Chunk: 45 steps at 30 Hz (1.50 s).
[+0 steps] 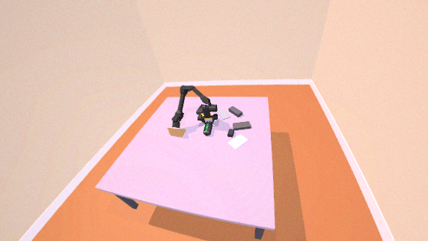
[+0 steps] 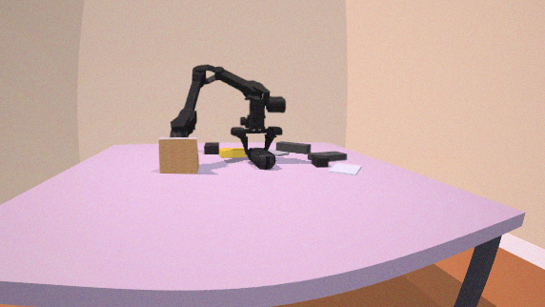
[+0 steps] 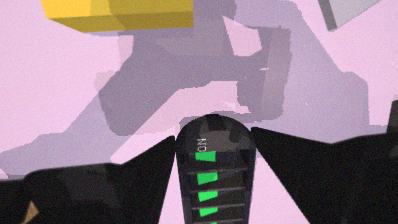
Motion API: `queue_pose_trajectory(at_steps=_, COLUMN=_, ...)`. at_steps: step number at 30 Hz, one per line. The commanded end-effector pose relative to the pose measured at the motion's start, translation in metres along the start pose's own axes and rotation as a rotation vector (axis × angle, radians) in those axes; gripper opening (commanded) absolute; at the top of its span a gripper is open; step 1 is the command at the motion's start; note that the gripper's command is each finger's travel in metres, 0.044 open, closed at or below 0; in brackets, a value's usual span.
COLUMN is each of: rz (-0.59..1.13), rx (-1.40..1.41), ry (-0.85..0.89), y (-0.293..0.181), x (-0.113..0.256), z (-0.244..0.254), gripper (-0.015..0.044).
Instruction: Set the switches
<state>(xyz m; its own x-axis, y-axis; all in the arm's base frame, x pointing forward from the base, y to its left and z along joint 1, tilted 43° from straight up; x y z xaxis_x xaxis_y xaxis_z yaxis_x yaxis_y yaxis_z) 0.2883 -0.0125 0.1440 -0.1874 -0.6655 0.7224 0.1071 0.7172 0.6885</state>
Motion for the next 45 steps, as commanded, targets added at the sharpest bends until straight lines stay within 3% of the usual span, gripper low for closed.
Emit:
queue_pose_trajectory(at_steps=1, rz=0.012, rx=-0.016, ry=0.007, y=-0.003, x=-0.004, z=0.003, gripper=0.0338)
queue_pose_trajectory(at_steps=9, rz=0.004, rx=-0.006, ry=0.002, y=-0.001, x=-0.002, z=0.001, gripper=0.0338)
queue_pose_trajectory(at_steps=13, rz=0.0, rx=0.0, ry=0.0, y=0.0, x=-0.002, z=0.0, gripper=0.044)
queue_pose_trajectory(at_steps=22, rz=0.001, rx=0.0, ry=0.0, y=-0.002, x=-0.001, z=0.0, gripper=0.044)
queue_pose_trajectory(at_steps=29, rz=0.0, rx=0.0, ry=0.001, y=-0.06, x=0.039, z=-0.006, gripper=0.044)
queue_pose_trajectory(at_steps=45, rz=0.0, rx=0.0, ry=0.001, y=-0.06, x=0.039, z=-0.006, gripper=0.044)
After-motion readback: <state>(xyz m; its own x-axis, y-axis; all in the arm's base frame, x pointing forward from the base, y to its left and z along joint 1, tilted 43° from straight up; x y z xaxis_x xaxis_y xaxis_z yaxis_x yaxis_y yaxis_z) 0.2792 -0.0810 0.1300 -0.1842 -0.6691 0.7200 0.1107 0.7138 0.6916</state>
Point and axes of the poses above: the point midway between the two fingers, 35 mm back from their tips, its own x axis back along the fingers, its own z axis across the jaws, y = z × x, the point moved 7 cm from there along x, back along the fingers, and after that the axes turned 8 degrees about -x, right-handed, at the moved point
